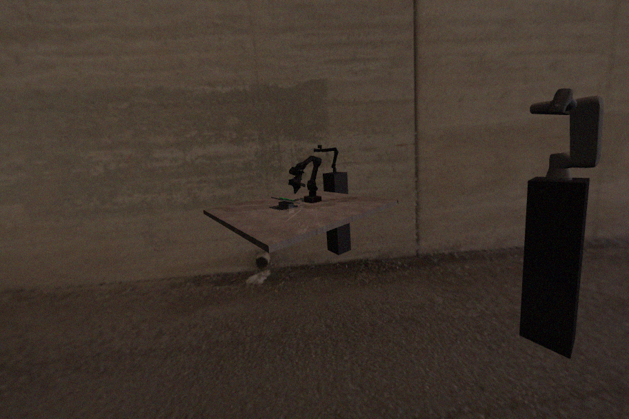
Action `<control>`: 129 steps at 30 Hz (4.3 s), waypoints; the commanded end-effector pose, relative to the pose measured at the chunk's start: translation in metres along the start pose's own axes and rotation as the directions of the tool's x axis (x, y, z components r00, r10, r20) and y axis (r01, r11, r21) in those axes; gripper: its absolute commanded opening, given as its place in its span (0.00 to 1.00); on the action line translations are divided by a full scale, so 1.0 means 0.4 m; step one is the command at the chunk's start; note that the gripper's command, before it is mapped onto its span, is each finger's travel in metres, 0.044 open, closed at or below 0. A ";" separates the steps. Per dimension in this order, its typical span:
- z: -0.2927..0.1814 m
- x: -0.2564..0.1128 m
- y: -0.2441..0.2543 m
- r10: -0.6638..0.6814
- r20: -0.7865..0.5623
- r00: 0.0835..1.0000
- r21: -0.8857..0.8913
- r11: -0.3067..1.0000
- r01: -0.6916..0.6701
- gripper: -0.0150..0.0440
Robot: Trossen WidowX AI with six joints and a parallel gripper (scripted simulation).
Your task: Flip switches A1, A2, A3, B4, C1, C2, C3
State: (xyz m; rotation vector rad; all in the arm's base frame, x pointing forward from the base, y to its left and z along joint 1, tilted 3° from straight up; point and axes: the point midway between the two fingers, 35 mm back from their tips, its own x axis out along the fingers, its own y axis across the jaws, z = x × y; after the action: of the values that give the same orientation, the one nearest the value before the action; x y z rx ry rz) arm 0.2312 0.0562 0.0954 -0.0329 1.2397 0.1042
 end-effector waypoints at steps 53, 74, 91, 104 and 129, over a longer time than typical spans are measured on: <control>0.040 0.144 -0.051 -0.003 -0.019 1.000 0.006 1.000 0.004 0.25; 0.040 0.151 -0.052 -0.003 -0.019 1.000 0.006 1.000 0.004 0.25; 0.040 0.157 -0.052 -0.003 -0.019 1.000 0.006 1.000 0.004 0.25; 0.037 -0.005 -0.051 -0.004 0.005 1.000 0.006 1.000 0.004 0.25; 0.039 0.113 -0.116 -0.006 -0.020 1.000 0.005 1.000 0.006 0.25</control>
State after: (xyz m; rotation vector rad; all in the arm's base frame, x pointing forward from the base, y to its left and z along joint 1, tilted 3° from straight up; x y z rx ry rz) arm 0.2644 0.0135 0.0602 -0.0329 1.2585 0.0916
